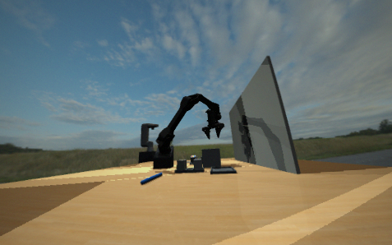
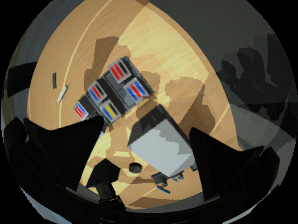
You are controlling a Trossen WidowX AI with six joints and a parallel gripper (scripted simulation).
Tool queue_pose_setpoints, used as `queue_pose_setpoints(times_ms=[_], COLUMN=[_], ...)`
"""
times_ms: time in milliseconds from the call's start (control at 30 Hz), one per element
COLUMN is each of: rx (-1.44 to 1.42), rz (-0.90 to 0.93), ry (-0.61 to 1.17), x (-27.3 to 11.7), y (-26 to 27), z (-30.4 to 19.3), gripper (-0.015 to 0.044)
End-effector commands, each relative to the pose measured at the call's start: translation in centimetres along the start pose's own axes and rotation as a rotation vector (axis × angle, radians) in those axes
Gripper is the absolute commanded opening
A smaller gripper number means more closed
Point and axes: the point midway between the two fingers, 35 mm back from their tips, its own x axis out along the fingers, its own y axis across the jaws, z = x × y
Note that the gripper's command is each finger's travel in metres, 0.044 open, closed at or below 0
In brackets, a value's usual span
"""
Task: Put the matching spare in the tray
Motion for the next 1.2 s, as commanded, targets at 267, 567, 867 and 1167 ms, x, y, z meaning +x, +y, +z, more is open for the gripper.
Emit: queue_pose_setpoints(times_ms=[267,567,867,1167], rx=[-0.749,-0.749,-0.748,-0.748], rz=[0.012,0.012,0.011,0.011], ry=[0.029,0.029,0.030,0.030], x=[4.0,4.5,8.0,8.3], y=[12.2,12.2,12.0,12.0], z=[0.3,0.2,-0.5,-0.5], gripper=[0.0440,0.0387,0.0300,0.0300])
